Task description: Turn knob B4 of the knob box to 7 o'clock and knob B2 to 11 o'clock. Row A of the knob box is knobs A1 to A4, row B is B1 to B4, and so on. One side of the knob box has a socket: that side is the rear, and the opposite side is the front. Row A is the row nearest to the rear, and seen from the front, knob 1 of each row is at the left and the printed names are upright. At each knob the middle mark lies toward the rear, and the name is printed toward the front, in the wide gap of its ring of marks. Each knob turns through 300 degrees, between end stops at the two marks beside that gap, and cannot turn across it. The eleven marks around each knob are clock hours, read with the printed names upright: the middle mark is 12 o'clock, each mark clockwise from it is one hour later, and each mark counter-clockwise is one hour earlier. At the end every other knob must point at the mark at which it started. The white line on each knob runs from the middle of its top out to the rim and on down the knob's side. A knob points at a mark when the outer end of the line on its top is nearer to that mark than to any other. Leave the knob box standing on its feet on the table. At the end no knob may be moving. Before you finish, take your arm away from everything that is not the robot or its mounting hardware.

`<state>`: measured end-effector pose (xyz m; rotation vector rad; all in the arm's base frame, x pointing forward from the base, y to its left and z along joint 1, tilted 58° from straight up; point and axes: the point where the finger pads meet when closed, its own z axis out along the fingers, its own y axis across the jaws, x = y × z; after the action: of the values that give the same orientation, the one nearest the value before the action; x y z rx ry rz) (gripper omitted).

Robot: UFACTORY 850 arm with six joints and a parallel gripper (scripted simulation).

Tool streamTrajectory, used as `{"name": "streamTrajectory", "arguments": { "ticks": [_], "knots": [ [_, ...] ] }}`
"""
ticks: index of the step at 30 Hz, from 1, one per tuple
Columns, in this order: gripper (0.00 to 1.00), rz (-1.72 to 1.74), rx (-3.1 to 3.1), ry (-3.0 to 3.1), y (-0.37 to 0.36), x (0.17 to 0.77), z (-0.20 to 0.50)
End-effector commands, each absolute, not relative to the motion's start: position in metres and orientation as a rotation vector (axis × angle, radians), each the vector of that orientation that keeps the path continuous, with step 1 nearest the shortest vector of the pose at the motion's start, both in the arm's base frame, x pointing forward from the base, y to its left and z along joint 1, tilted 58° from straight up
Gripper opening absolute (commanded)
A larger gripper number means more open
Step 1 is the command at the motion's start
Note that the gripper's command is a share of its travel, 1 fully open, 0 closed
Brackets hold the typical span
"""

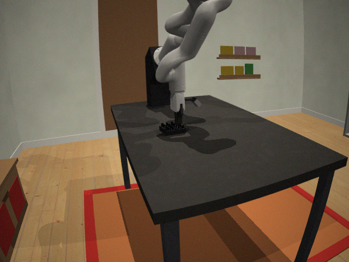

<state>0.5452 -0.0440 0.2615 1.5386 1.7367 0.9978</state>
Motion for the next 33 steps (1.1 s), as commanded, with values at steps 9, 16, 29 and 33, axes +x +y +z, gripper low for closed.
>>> {"name": "streamTrajectory", "arguments": {
  "ticks": [9, 16, 29, 33],
  "knots": [
    [0.08, 0.998, 1.538, 1.736, -0.0441, 0.5451, 0.2616],
    [0.08, 0.995, 1.533, 1.739, -0.0441, 0.5451, 0.2616],
    [0.08, 0.969, 1.480, 1.770, -0.0441, 0.5451, 0.2616],
    [0.08, 0.950, 1.441, 1.792, -0.0441, 0.5451, 0.2616]
  ]
}}
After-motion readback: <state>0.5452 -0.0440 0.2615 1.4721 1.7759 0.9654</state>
